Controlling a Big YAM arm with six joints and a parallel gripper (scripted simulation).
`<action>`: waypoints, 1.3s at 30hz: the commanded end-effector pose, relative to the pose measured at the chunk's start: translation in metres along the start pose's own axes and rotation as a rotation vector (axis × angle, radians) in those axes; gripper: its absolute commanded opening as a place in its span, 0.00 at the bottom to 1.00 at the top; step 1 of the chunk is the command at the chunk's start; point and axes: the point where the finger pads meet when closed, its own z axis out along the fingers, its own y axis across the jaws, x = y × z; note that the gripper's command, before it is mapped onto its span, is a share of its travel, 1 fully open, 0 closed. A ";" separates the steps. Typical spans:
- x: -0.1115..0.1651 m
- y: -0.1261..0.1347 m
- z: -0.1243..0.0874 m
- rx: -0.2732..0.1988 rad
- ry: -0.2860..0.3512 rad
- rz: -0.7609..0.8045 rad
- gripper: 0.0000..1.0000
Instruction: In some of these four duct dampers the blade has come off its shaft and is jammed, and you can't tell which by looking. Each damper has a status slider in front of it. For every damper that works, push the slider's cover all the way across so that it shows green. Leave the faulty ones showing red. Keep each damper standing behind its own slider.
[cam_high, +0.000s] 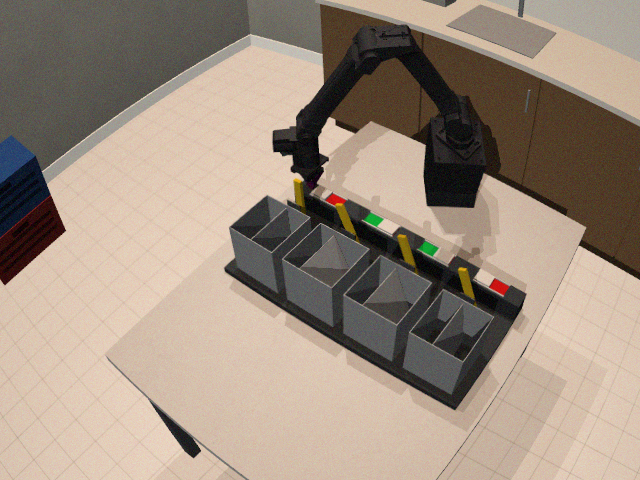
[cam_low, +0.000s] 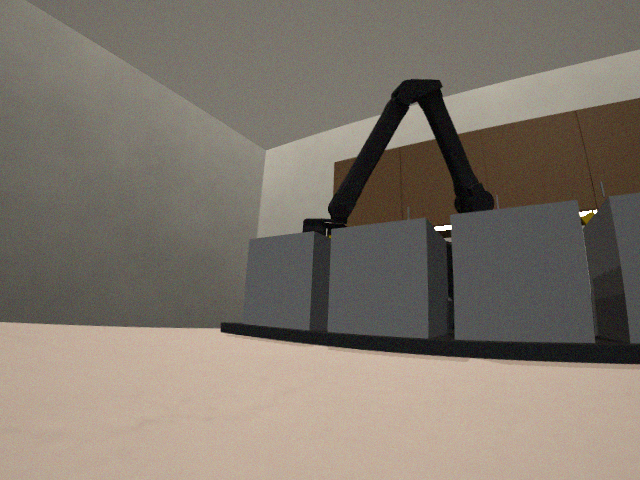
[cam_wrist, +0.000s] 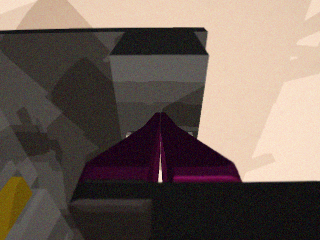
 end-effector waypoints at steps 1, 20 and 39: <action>-0.014 0.019 -0.009 -0.030 -0.036 -0.012 0.00; -0.009 0.017 -0.011 -0.028 -0.034 -0.012 0.00; 0.002 0.011 -0.009 -0.021 -0.025 -0.009 0.00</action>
